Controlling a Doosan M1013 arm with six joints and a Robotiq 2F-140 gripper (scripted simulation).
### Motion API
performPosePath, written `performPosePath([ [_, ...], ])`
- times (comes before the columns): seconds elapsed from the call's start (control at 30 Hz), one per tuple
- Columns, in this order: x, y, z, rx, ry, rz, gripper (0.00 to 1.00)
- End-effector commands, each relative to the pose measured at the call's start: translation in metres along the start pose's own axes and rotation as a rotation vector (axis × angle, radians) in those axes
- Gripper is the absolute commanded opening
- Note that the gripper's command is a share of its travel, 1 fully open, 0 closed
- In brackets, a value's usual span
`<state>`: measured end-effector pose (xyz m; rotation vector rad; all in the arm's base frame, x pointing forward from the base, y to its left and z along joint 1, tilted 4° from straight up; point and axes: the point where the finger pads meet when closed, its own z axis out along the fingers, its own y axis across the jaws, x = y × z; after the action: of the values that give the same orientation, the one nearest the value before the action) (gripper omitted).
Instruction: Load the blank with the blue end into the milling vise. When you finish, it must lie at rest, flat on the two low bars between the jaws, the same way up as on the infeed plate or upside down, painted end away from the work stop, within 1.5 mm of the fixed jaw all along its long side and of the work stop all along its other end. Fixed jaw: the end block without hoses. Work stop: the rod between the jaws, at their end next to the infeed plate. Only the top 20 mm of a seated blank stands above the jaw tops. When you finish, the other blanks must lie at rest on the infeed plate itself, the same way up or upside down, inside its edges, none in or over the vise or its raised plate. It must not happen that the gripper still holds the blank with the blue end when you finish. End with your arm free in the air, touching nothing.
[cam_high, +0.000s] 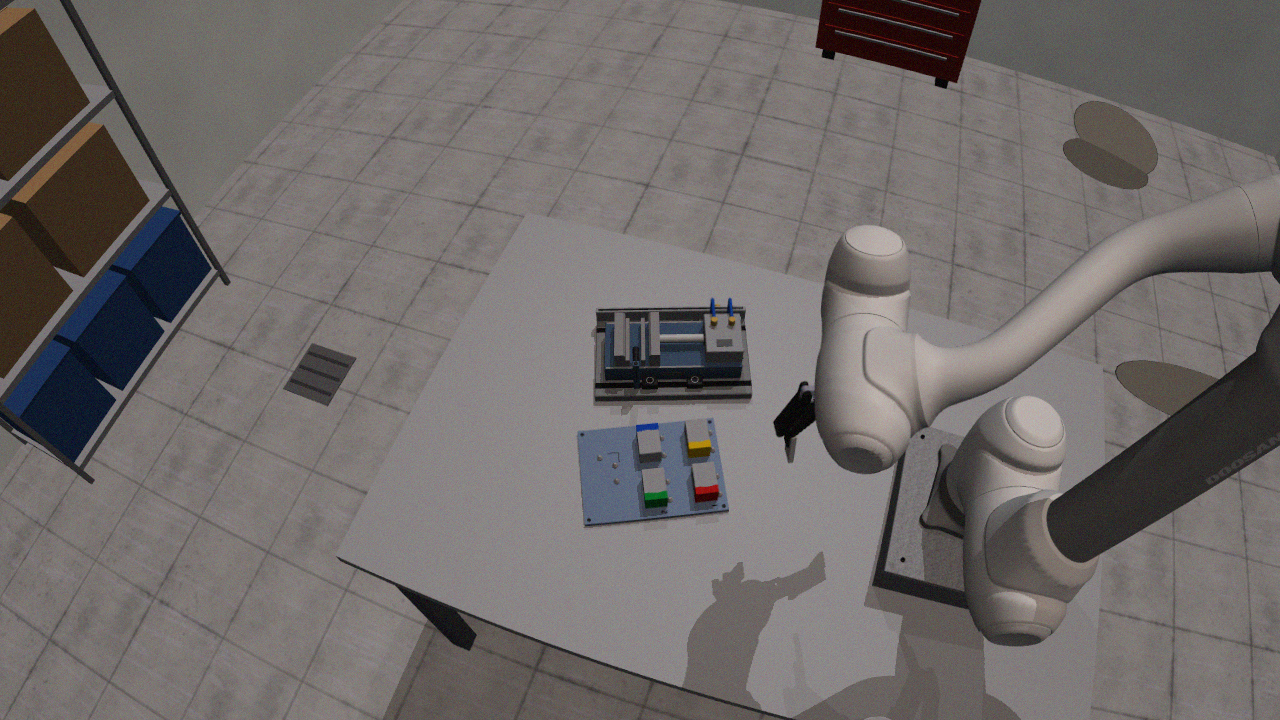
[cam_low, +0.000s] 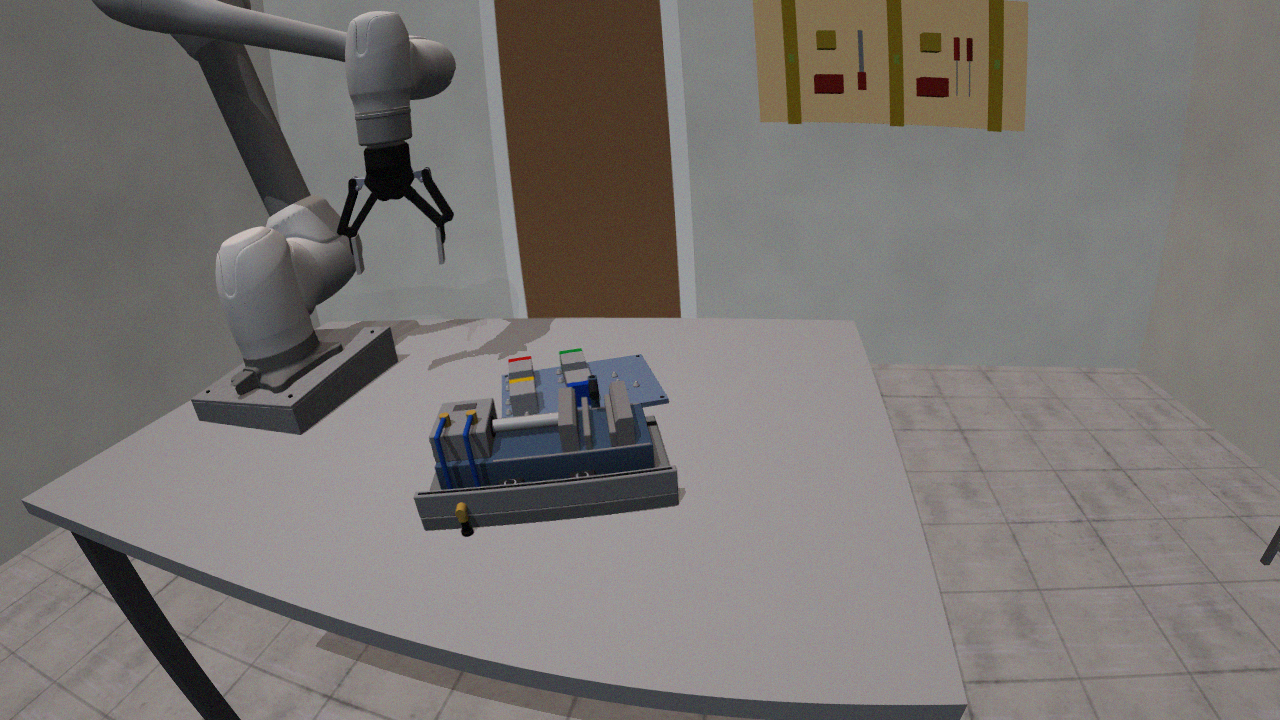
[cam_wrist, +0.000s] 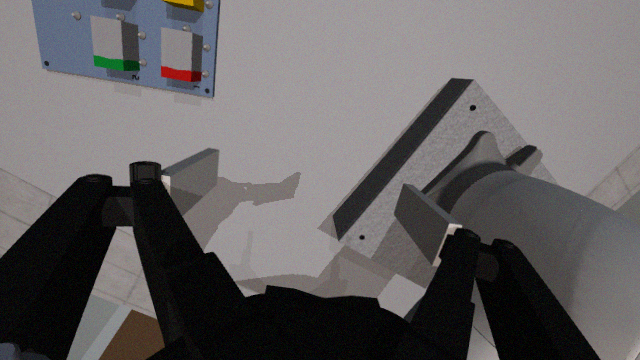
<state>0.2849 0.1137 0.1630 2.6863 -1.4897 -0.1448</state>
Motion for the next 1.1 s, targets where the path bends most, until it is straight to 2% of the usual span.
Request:
performPosePath([
  [0.0,0.004,-0.008,-0.004,0.015,0.033,0.002,1.00],
  [0.27,0.012,-0.028,-0.013,0.052,0.109,0.005,1.00],
  [1.07,0.035,-0.080,-0.038,0.052,0.109,0.005,1.00],
])
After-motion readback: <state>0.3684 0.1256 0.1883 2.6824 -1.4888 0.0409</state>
